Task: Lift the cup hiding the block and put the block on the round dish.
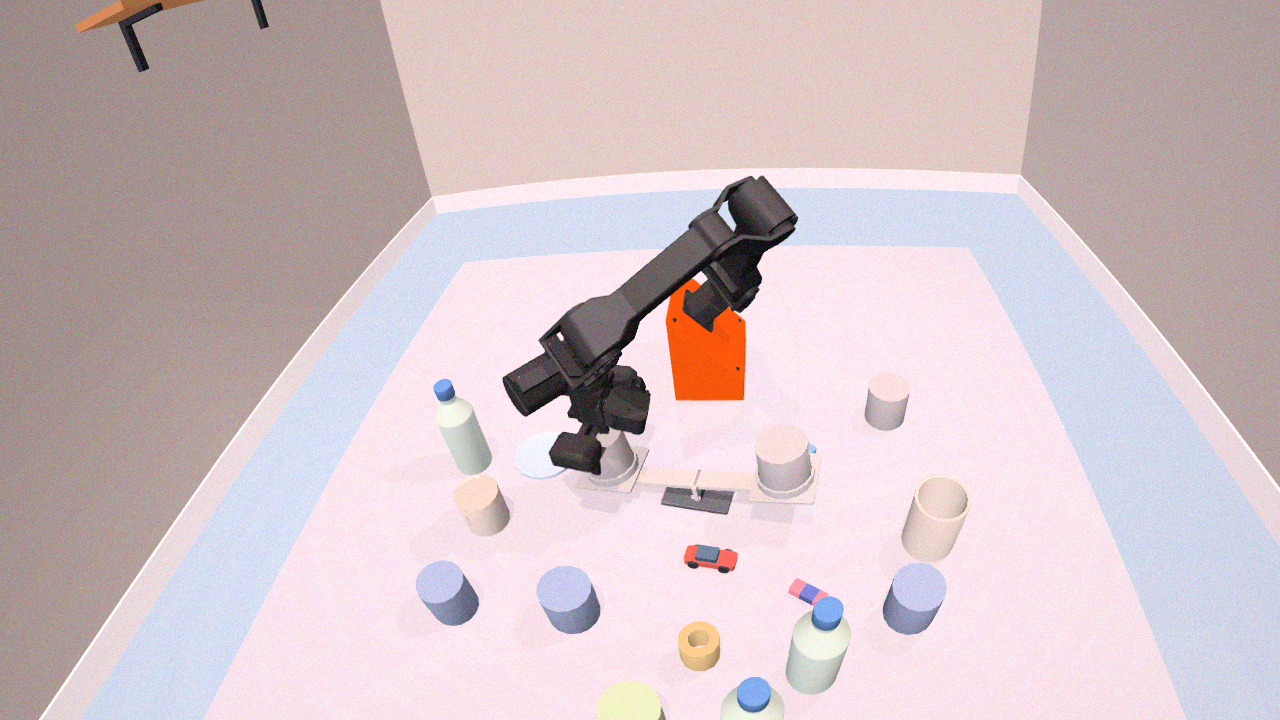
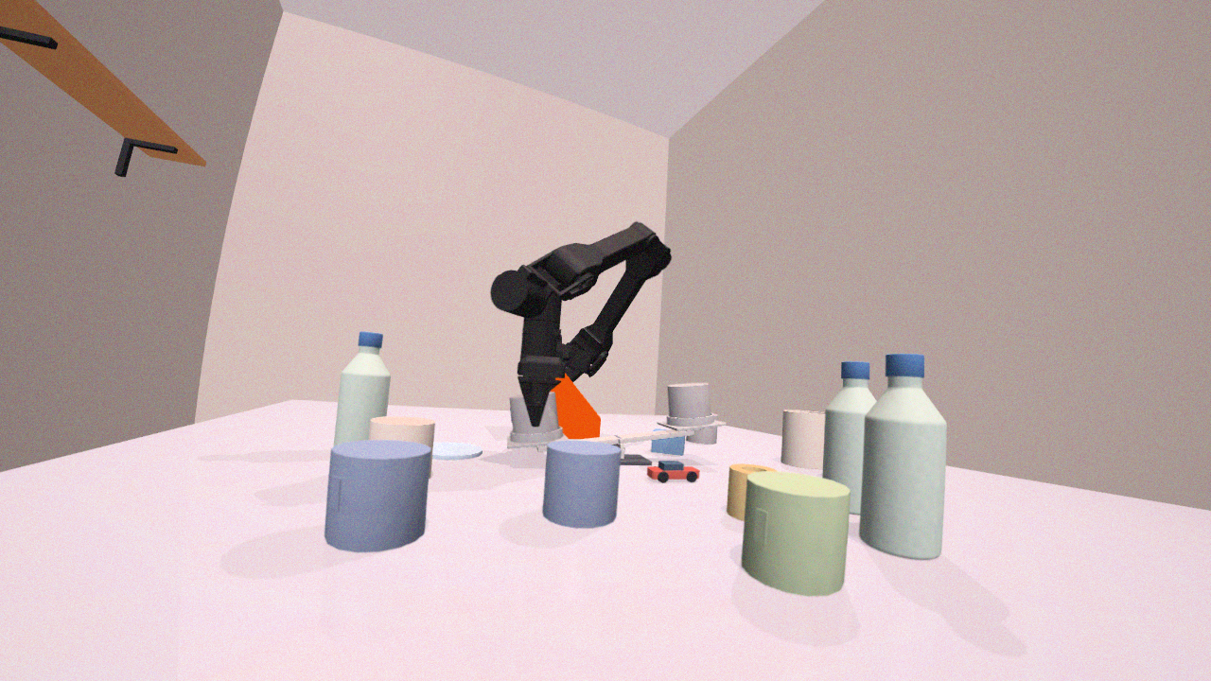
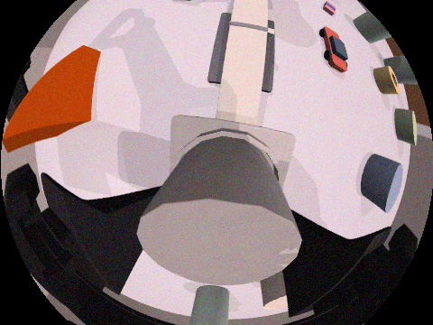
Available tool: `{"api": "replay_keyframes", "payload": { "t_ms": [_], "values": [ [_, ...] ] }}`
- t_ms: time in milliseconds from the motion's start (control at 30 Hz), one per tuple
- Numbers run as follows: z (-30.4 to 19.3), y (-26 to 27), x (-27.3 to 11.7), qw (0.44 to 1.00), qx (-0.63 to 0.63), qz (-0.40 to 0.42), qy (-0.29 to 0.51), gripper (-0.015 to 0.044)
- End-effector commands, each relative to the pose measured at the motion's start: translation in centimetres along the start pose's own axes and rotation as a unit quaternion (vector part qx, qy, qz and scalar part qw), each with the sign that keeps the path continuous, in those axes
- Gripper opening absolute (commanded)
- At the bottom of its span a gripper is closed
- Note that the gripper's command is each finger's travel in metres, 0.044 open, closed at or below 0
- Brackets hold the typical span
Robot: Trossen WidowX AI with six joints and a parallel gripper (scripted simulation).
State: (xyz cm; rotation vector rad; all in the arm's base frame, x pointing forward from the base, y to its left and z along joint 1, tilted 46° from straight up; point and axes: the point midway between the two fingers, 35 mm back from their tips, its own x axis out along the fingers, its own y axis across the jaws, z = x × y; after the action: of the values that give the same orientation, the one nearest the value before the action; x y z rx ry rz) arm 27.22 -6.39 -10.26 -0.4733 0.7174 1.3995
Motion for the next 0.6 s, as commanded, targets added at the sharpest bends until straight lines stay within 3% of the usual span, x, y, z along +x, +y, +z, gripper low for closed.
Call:
{"api": "replay_keyframes", "payload": {
  "t_ms": [0, 567],
  "values": [
    [-0.1, -0.3, -0.7, 1.0, -0.005, -0.004, 0.005, 0.0],
    [-0.3, -0.6, -2.8, 1.0, -0.004, -0.005, 0.006, 0.0]
  ]
}}
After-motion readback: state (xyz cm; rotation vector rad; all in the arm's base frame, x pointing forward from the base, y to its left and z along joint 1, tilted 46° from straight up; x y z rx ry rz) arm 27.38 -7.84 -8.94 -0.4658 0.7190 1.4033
